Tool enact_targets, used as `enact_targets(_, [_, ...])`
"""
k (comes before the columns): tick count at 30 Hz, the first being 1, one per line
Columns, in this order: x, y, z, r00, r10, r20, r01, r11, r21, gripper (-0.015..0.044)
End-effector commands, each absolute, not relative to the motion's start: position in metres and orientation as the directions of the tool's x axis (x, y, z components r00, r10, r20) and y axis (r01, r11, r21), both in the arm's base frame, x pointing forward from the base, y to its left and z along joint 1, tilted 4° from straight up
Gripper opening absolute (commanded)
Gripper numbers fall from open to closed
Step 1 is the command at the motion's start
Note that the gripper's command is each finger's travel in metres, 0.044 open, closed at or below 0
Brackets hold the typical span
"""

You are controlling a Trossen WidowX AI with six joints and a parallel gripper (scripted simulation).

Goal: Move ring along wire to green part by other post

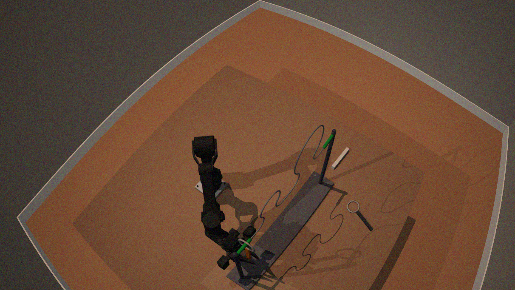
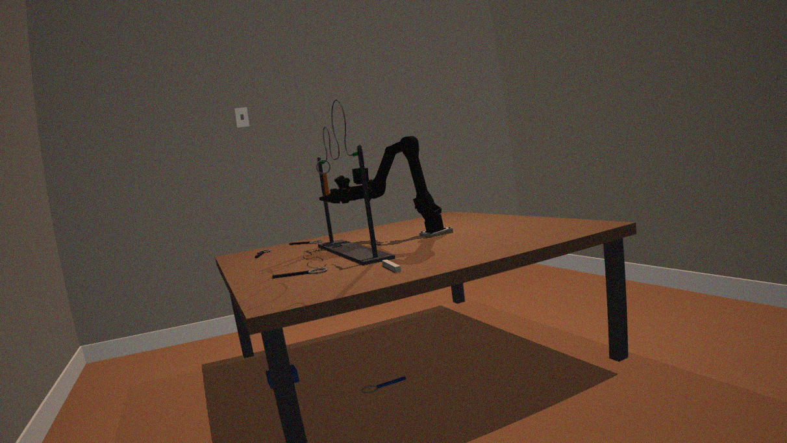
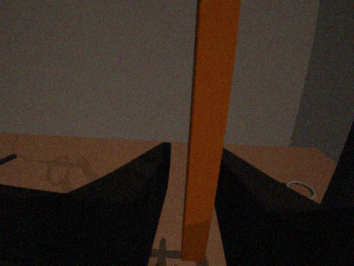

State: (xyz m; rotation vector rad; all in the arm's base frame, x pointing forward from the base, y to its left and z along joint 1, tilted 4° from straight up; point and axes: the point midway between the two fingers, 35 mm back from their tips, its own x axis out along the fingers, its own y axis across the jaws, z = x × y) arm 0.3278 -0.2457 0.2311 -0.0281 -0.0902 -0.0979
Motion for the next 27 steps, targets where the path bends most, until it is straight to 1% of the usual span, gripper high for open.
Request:
enact_targets(1, [0.328, -0.246, 0.231, 0.991, -0.096, 0.091, 0.099, 0.995, -0.024, 0.0022])
enact_targets(2, [0.328, -0.246, 0.231, 0.991, -0.096, 0.091, 0.099, 0.995, -0.024, 0.0015])
enact_targets(8, [0.328, -0.246, 0.231, 0.991, -0.096, 0.091, 0.099, 0.995, -0.024, -0.0142])
enact_targets(9, [0.328, -0.246, 0.231, 0.991, -0.096, 0.091, 0.099, 0.995, -0.024, -0.015])
enact_targets(27, [0.326, -0.245, 0.25, 0.99, -0.103, 0.092, 0.106, 0.994, -0.03, -0.015])
